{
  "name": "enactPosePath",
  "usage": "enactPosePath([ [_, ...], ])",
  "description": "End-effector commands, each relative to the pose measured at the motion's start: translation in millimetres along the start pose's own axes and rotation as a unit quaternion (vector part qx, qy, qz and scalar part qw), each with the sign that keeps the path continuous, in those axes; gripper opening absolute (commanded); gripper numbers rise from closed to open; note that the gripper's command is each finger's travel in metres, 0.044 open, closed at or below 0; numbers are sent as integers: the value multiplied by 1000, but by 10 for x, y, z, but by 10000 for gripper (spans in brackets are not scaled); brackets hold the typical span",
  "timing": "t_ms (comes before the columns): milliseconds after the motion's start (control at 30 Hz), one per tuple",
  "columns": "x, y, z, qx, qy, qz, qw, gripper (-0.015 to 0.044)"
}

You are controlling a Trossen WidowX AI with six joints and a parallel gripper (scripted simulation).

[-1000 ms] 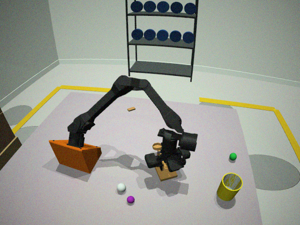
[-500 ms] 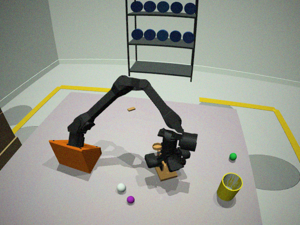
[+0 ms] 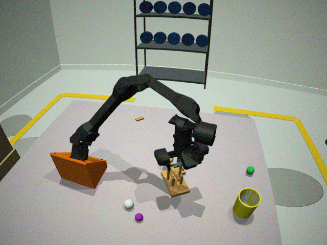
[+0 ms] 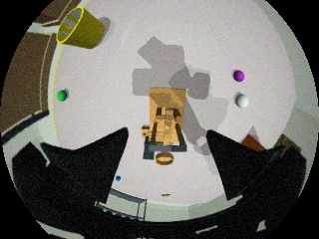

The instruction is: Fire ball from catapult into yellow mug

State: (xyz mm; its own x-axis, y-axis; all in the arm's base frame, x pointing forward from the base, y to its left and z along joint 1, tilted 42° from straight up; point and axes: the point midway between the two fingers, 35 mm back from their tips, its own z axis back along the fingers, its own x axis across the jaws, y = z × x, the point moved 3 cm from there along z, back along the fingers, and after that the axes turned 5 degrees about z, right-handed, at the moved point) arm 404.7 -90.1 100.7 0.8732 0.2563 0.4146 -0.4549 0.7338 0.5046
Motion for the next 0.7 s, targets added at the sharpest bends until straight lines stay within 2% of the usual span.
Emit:
enactPosePath([
  [0, -1, 10, -67, 5, 5, -1, 1000, 440],
  [167, -23, 42, -8, 7, 2, 3, 1000, 440],
  [333, -22, 50, -451, 8, 1, 3, 1000, 440],
  [667, -20, 49, -546, 8, 1, 3, 1000, 440],
])
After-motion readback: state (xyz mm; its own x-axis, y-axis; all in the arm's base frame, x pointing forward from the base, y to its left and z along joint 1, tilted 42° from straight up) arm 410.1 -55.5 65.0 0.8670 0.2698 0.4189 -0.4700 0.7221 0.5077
